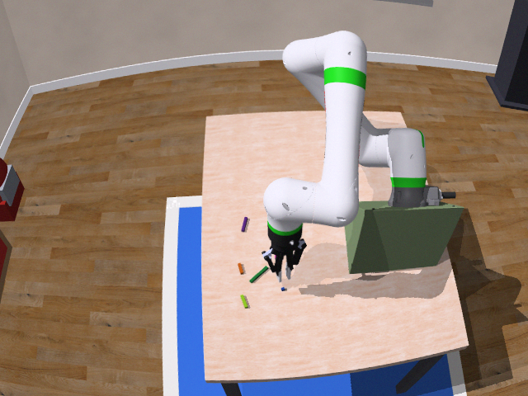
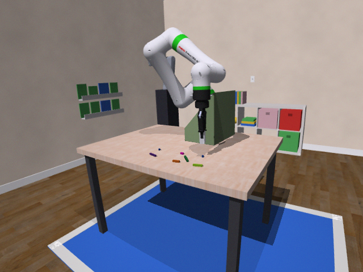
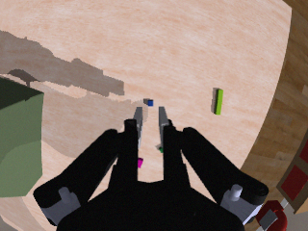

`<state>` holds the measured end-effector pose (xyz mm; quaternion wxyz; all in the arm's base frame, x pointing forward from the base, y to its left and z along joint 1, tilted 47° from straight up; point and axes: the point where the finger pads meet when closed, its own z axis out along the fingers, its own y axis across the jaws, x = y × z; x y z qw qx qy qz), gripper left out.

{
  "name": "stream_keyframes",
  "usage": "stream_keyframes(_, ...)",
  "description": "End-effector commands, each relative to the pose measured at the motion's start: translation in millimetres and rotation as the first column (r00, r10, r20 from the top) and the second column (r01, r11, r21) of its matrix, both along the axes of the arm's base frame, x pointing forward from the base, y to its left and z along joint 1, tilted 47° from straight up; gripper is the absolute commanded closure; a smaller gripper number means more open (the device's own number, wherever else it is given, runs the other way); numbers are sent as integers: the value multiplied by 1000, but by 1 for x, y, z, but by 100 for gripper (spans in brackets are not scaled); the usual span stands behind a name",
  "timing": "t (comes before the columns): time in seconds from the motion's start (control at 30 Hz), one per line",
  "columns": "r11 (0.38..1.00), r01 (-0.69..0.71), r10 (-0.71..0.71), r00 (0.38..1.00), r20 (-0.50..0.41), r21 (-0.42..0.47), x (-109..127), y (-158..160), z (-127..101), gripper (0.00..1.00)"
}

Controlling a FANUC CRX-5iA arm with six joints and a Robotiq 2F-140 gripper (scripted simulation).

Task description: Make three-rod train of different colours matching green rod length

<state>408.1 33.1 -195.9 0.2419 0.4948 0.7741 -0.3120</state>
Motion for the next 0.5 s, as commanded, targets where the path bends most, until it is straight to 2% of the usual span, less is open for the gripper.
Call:
stream_keyframes(0.0,1000,1,-1,1000,0,-1,0,4,5,85)
stream_keyframes(0.1,1000,1,-1,1000,0,-1,0,5,5,85)
stream_keyframes(0.13,1000,1,-1,1000,0,-1,0,5,5,0)
stream_keyframes(0.47,1000,1,-1,1000,0,-1,0,5,5,0)
